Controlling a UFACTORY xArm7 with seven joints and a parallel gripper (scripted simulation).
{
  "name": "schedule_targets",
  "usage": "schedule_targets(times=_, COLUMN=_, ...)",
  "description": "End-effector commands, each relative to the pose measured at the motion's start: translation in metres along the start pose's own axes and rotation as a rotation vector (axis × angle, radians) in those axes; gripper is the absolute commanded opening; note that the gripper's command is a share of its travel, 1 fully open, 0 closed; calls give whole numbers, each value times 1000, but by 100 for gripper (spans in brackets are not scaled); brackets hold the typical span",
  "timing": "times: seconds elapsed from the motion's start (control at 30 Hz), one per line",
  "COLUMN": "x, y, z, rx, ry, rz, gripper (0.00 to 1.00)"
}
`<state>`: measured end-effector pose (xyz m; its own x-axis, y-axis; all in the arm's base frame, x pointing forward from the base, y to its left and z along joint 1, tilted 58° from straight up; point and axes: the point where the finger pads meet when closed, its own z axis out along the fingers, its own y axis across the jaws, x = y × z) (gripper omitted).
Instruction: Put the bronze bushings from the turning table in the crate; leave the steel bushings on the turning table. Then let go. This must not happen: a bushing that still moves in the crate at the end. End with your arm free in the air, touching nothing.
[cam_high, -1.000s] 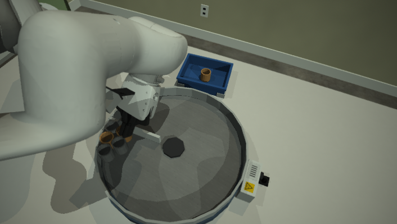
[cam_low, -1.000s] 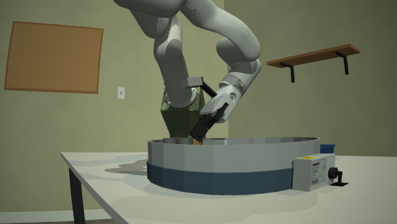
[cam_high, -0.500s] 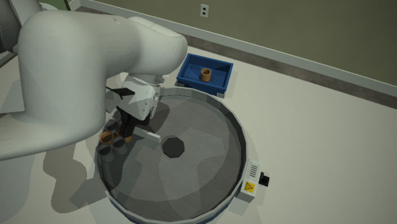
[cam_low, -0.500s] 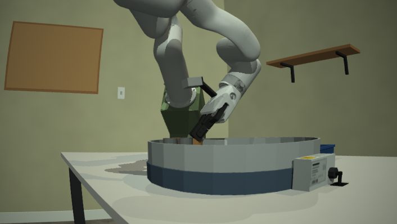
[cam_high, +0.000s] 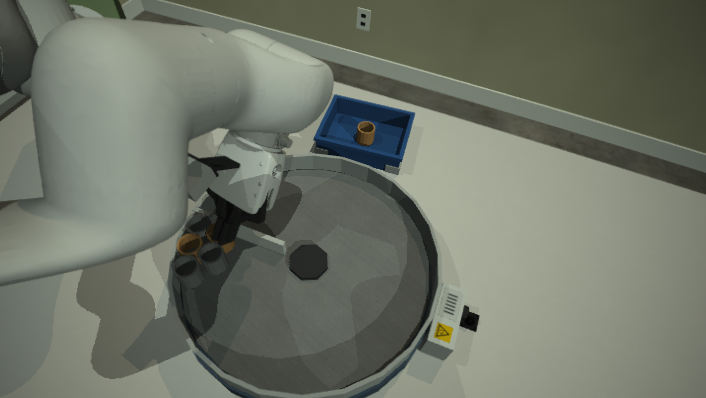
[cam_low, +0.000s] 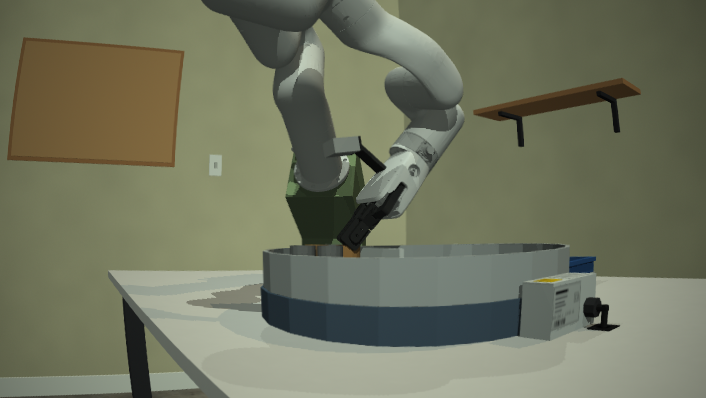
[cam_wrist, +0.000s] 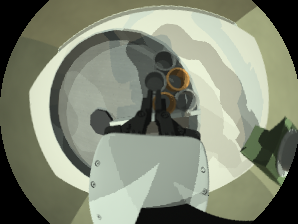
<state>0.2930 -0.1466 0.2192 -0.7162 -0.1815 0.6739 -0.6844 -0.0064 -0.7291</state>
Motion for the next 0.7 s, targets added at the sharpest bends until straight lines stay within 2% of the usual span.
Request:
schedule_targets(times=0.0, x=1, y=0, z=-2, rx=1, ry=-2, rz=0, gripper=0)
schedule_targets(times=0.47, x=36, y=0, z=-44, rx=1, ry=-2, rz=0, gripper=0)
schedule_targets(times=0.67, x=42, y=0, z=-51, rx=1, ry=-2, rz=0, gripper=0)
